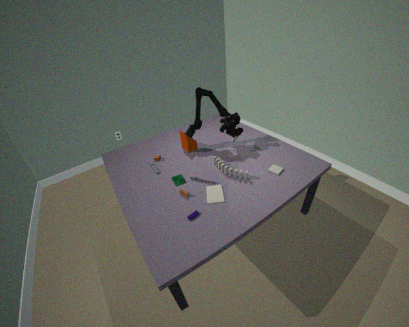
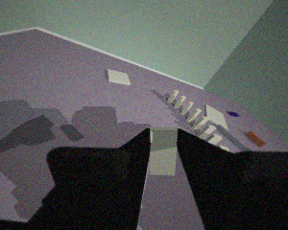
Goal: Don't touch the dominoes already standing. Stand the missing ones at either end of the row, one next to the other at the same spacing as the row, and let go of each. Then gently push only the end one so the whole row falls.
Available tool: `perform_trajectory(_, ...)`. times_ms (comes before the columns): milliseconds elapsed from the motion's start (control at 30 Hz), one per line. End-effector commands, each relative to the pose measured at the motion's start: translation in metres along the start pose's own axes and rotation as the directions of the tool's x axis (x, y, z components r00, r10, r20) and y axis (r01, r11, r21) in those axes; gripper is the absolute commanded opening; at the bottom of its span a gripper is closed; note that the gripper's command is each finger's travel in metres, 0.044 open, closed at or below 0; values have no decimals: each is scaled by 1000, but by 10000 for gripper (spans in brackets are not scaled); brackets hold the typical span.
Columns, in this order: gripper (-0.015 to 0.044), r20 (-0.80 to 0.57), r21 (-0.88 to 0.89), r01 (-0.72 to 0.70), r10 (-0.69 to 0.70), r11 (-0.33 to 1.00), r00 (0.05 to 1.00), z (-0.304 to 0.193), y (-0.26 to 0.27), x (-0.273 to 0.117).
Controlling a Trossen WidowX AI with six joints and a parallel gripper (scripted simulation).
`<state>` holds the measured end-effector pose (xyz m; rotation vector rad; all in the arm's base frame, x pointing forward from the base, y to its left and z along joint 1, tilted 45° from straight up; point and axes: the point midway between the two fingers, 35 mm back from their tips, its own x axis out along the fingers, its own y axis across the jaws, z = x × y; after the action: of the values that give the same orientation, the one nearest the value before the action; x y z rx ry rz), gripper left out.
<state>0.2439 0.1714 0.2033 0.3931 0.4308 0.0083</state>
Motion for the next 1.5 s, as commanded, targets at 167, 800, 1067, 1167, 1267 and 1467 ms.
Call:
perform_trajectory(167, 107, 183, 167, -50, 19, 985, 983, 5, -2, -21)
perform_trajectory(800, 107, 352, 382, -146, 3, 912, 936, 6, -15, -50)
perform_trajectory(1067, 107, 352, 382, -146, 3, 912, 936, 6, -15, -50)
perform_trajectory(1167, 107, 352, 382, -146, 3, 912, 936, 6, -15, -50)
perform_trajectory(1267, 107, 352, 382, -147, 3, 912, 936, 5, -14, -49)
perform_trajectory(1467, 107, 348, 384, -148, 6, 911, 938, -6, -4, -43)
